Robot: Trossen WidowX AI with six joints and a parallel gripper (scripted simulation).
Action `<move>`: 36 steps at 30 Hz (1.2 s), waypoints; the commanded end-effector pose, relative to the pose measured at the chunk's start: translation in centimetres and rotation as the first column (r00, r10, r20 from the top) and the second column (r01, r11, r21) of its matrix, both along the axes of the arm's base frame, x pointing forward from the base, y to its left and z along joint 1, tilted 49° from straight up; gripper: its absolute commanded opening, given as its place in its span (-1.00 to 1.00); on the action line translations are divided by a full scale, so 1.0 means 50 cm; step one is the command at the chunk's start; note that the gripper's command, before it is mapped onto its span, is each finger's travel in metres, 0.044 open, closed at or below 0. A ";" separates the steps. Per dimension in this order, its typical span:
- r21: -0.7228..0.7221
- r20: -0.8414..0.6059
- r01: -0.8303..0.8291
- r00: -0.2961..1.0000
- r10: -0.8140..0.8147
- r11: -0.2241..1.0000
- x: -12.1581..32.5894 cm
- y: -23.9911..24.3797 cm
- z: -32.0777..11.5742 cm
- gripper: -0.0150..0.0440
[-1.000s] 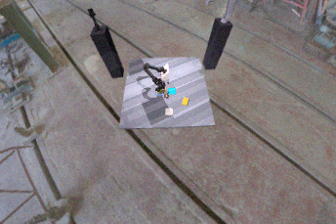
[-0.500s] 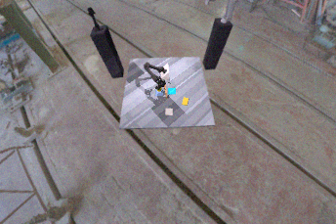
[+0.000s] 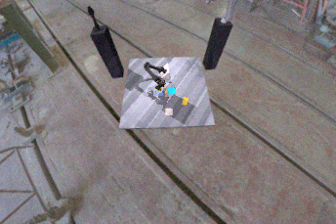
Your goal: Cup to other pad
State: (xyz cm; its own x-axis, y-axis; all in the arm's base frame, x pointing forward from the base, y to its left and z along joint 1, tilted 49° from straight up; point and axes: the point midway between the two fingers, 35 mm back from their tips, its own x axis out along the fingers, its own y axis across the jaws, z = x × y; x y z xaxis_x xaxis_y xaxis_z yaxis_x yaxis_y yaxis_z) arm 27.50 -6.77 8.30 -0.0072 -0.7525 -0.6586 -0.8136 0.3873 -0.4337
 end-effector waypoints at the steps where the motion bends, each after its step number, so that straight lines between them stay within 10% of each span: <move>1: 0.000 -0.001 -0.003 1.000 0.003 1.000 0.000 0.000 -0.001 -0.49; 36: 0.009 0.006 0.003 1.000 -0.003 1.000 0.001 0.118 -0.116 -0.49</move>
State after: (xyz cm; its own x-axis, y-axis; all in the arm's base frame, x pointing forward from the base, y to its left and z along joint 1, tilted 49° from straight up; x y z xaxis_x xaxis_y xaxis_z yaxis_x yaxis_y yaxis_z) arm 27.57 -1.38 3.21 0.0004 -0.7485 -0.6632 -0.8100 0.3886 -0.4391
